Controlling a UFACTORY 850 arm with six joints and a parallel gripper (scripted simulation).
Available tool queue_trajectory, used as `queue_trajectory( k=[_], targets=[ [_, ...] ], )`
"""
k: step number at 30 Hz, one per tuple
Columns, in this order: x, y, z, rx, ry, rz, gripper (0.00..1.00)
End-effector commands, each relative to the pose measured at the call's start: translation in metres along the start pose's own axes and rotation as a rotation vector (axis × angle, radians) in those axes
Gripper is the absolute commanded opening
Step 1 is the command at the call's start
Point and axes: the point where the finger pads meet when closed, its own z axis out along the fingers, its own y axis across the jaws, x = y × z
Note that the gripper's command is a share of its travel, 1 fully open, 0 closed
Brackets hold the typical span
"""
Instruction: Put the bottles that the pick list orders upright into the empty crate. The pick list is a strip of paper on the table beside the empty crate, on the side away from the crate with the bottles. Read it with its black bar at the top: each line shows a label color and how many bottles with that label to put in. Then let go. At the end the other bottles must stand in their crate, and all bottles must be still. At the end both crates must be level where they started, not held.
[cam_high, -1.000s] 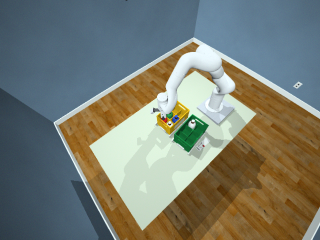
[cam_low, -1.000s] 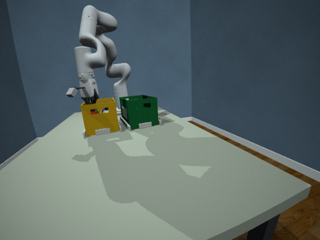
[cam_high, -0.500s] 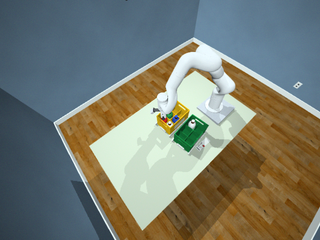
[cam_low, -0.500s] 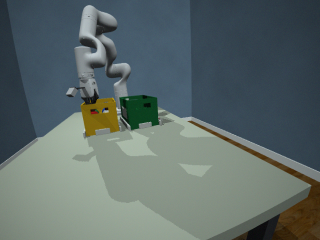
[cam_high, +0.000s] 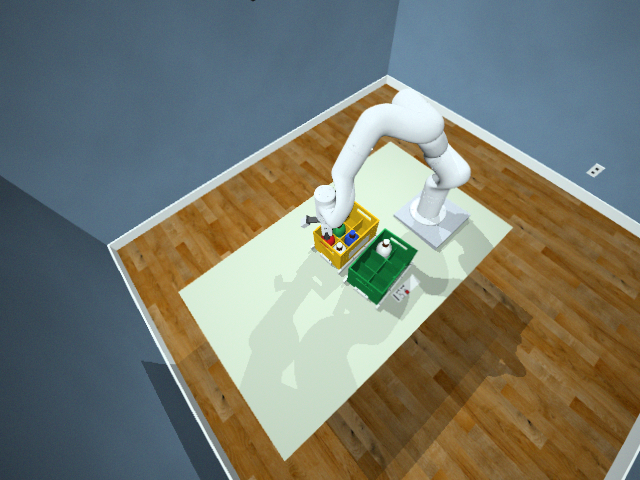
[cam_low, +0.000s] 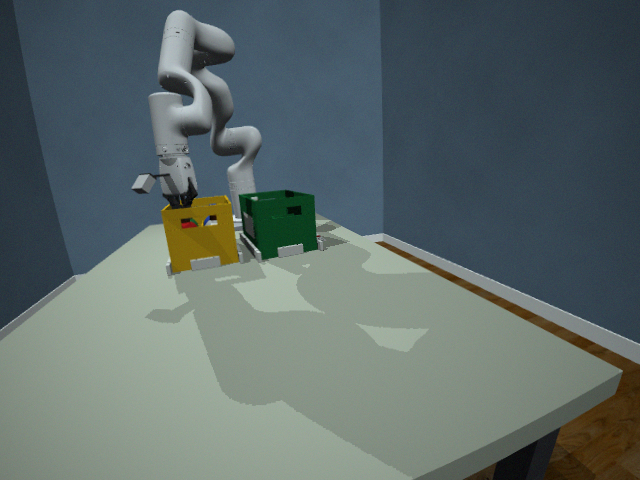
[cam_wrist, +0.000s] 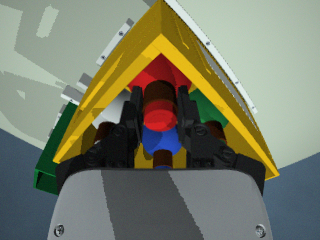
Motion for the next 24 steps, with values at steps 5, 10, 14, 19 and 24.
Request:
queue_trajectory(
  k=[5, 10, 14, 19, 24],
  targets=[
    [0.001, -0.001, -0.01, 0.001, 0.003, 0.0, 0.0],
    [0.001, -0.001, -0.018, 0.001, 0.003, 0.0, 0.0],
    [0.001, -0.001, -0.025, 0.001, 0.003, 0.0, 0.0],
    [0.001, -0.001, -0.03, 0.001, 0.003, 0.0, 0.0],
    [0.001, -0.001, -0.038, 0.001, 0.003, 0.0, 0.0]
  ],
)
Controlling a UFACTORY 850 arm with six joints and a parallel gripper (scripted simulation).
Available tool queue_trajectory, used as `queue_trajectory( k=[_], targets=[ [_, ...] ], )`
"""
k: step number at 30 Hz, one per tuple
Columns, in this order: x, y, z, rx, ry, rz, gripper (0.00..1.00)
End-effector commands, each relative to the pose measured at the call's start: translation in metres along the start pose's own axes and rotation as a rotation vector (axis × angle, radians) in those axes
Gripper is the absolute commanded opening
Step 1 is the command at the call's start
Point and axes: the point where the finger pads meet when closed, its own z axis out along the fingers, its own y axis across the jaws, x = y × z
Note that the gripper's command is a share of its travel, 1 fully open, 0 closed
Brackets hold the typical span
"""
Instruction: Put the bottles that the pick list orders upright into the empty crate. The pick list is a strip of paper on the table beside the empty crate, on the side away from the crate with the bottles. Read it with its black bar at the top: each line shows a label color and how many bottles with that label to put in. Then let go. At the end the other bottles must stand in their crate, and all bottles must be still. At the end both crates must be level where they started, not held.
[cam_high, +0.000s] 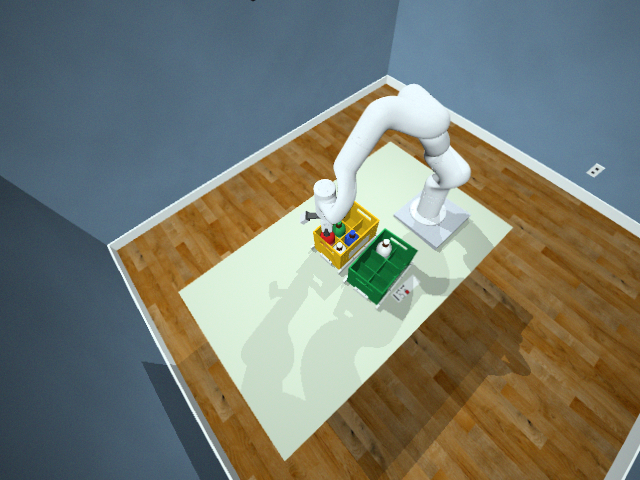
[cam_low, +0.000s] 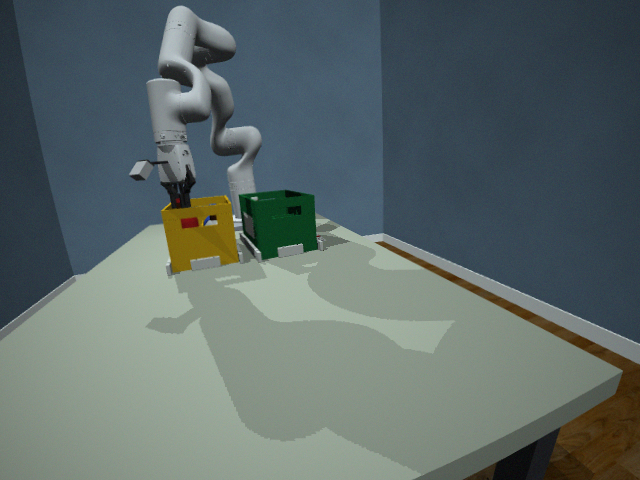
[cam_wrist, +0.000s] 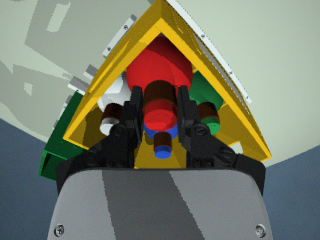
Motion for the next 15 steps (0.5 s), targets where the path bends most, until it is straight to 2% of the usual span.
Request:
queue_trajectory(
  k=[1, 15],
  targets=[
    [0.001, 0.0, -0.006, 0.001, 0.003, 0.0, 0.0],
    [0.001, 0.0, -0.026, 0.001, 0.003, 0.0, 0.0]
  ],
)
